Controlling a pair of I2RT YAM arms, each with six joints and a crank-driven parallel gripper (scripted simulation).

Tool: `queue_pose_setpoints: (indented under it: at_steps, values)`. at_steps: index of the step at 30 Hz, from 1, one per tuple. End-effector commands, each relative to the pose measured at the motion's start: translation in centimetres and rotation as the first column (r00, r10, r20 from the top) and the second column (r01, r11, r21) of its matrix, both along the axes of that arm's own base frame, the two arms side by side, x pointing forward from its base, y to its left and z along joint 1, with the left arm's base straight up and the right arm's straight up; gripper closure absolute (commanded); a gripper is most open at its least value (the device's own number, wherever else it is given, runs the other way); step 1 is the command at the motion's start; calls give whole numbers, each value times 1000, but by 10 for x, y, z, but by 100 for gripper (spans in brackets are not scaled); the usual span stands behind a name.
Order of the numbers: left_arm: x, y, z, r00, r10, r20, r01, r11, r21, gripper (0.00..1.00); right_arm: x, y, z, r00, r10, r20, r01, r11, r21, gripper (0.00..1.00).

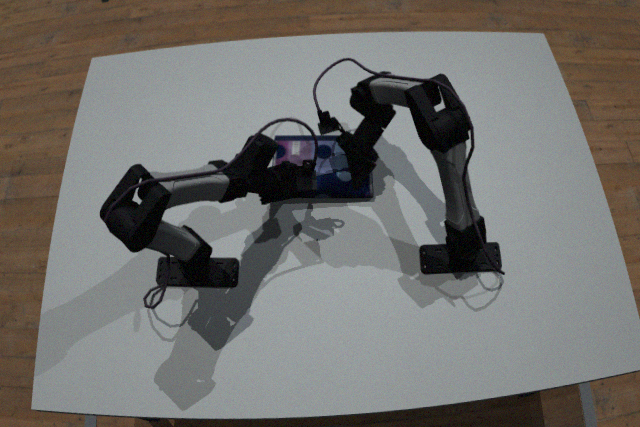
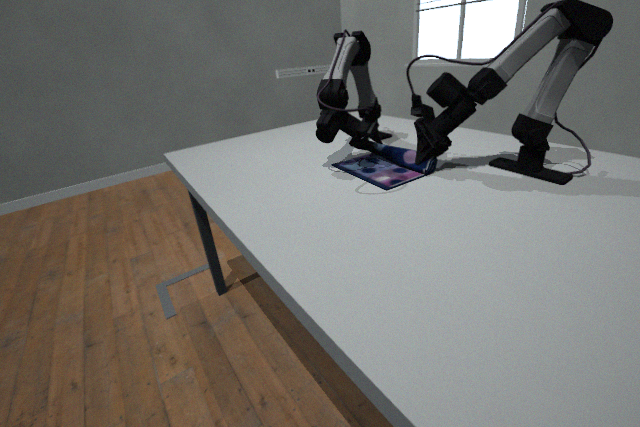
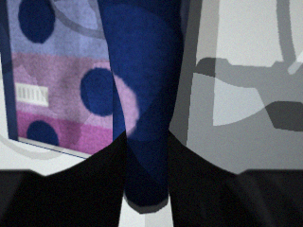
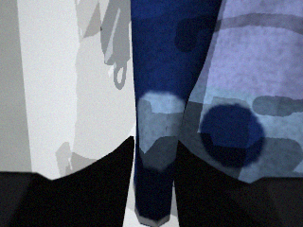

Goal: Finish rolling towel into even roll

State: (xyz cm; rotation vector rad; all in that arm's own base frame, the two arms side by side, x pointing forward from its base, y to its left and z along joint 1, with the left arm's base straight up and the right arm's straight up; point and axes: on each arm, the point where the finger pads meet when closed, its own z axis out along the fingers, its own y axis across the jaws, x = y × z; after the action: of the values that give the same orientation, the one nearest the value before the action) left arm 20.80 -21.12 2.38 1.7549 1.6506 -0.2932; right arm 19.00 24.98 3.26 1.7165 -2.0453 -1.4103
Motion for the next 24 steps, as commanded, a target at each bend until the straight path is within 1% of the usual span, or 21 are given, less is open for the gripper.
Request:
queue_pose_setpoints:
  at_steps: [1, 14, 19, 24]
  values:
    - [5, -4, 5, 1000, 6, 14, -6, 1000, -9, 70, 1, 1, -1, 1000, -1, -12, 1, 1000, 8, 67]
    - [5, -4, 5, 1000, 6, 14, -6, 1000, -9, 70, 1, 1, 11, 1000, -1, -12, 1, 1000, 8, 15]
    - [5, -4, 5, 1000, 6, 4, -6, 1000, -10, 70, 5, -2, 13, 1000, -1, -12, 1, 1000, 8, 15]
    - [5, -4, 5, 999, 6, -54, -6, 1000, -11, 70, 19, -16, 26, 1000, -1, -12, 1, 1000, 8, 15]
